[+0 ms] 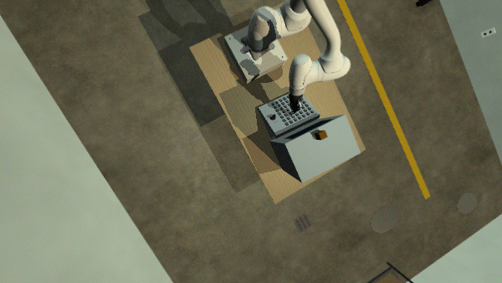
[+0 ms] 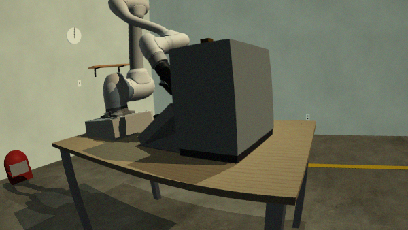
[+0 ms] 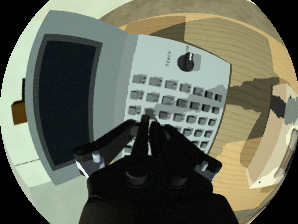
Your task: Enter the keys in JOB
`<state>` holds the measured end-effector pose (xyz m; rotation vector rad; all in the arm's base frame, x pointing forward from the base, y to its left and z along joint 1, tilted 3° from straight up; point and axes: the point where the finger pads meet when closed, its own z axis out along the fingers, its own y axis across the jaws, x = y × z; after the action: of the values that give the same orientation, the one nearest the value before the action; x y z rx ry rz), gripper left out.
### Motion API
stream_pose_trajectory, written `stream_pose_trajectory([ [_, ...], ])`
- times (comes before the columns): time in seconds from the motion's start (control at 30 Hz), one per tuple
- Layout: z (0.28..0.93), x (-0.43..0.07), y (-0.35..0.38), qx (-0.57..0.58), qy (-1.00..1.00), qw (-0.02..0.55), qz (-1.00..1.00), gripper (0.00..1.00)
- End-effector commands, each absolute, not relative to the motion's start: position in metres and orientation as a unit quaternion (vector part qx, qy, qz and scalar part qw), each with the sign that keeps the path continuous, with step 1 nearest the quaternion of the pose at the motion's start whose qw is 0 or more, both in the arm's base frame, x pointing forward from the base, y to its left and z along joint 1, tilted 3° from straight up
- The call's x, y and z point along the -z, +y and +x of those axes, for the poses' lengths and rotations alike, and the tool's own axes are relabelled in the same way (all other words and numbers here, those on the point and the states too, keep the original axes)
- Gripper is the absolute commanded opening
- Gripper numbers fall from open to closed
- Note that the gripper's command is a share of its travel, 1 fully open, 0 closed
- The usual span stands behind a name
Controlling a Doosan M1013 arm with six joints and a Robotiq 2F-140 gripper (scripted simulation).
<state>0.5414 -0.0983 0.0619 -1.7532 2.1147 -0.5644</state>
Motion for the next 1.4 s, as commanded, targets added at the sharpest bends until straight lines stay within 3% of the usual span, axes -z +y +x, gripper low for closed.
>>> stream_pose_trajectory([
  [0.0, 0.5414, -0.0619, -0.0982, 0.198, 0.743, 0.168, -0.616, 0.00],
  [1.37, 0.5468, -0.0524, -0.0992, 0.198, 0.743, 0.168, -0.616, 0.00],
])
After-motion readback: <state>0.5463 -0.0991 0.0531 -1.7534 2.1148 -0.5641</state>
